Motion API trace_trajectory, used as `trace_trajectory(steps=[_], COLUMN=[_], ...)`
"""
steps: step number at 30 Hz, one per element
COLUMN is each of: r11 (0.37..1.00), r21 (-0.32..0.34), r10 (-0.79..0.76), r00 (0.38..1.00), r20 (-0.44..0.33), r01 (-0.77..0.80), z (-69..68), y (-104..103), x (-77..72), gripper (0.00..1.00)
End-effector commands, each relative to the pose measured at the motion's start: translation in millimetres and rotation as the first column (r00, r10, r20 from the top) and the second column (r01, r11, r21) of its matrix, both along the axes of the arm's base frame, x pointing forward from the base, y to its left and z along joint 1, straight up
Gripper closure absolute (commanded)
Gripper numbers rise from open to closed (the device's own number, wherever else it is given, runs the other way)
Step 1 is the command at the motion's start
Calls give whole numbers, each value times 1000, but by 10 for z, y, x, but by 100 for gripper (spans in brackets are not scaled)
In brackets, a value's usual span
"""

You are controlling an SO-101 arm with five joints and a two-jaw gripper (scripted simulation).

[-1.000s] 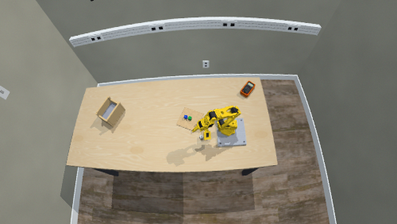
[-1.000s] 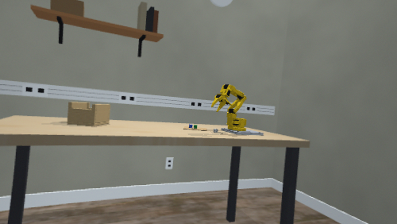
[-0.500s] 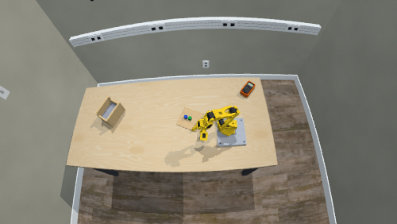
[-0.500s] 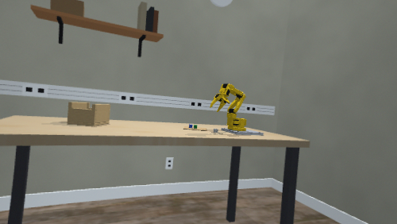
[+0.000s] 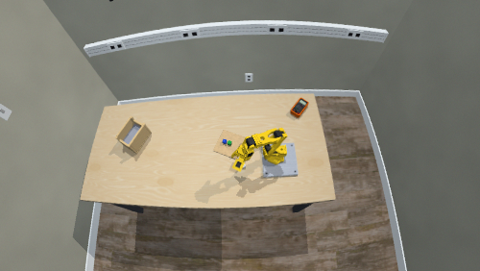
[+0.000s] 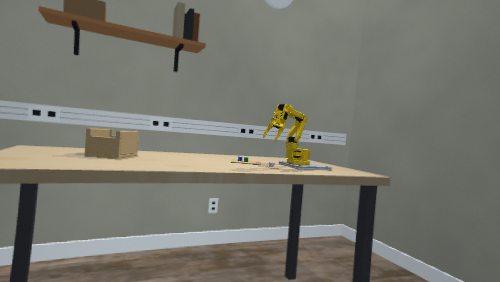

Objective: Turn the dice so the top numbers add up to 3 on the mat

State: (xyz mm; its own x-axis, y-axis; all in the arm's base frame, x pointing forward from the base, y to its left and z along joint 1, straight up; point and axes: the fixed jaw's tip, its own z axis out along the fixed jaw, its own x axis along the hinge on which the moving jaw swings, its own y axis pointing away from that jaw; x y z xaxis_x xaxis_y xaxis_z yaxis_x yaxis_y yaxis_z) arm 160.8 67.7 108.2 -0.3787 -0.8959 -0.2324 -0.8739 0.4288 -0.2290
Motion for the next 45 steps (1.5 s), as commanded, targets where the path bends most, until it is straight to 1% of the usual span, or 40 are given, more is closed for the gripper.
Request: trace_trajectory(steps=[1,5,7,15,22,24,28,32,45], r11=[988,955,955,851,763,763,730,710,703], r21=[30,43,43,38,20,20,12,7,-3], r10=[-151,-288,-288,-507,-623,-623,-659,-678,-687], r00=[986,950,950,838,744,744,708,687,677], r20=[-64,-117,-117,-201,-242,-242,-254,-260,-266], r01=[153,295,295,524,646,646,684,704,712], z=[11,-3,-3,-34,-56,-56,-65,-69,-86], y=[43,72,72,121,147,147,156,161,162], x=[15,32,32,62,81,81,87,91,91], gripper=[72,72,72,72,72,72,72,72,72])
